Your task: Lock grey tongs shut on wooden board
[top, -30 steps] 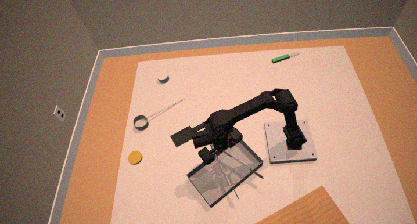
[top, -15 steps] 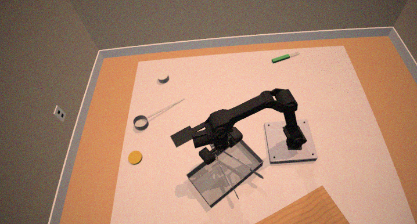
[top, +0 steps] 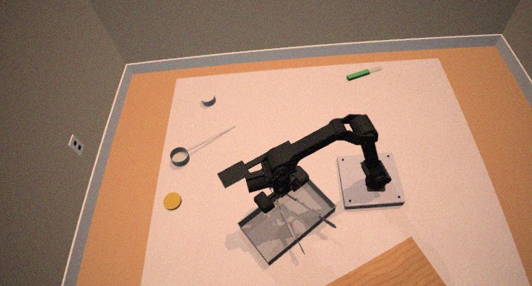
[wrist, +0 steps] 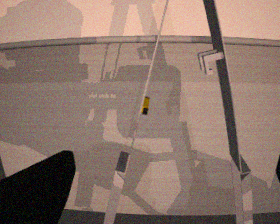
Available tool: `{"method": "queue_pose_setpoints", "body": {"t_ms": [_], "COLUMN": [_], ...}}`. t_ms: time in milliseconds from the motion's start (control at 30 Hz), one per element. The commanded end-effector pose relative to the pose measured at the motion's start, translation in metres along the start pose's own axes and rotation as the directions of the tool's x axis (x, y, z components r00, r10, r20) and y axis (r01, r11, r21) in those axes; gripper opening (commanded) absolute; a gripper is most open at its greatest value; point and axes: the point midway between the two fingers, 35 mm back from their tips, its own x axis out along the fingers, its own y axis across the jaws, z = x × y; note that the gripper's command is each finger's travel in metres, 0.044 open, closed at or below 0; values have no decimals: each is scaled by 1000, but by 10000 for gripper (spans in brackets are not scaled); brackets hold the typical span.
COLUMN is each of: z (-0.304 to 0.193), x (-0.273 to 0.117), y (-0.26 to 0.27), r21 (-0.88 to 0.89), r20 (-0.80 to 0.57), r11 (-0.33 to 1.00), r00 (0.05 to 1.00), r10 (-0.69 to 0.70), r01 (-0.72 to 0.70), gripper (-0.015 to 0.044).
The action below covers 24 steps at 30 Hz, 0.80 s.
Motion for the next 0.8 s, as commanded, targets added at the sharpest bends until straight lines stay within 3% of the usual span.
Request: {"method": "queue_pose_setpoints", "body": {"t_ms": [0,767], "z": [-2,-2], "x": [10,48], "y": [-1,-2], "r21": [-5,-5], "r20": [-9,-9], "r11": [1000,1000], "r00": [1000,1000], "r10": [-8,-8], "r01": [8,8], "gripper": [440,440]}}
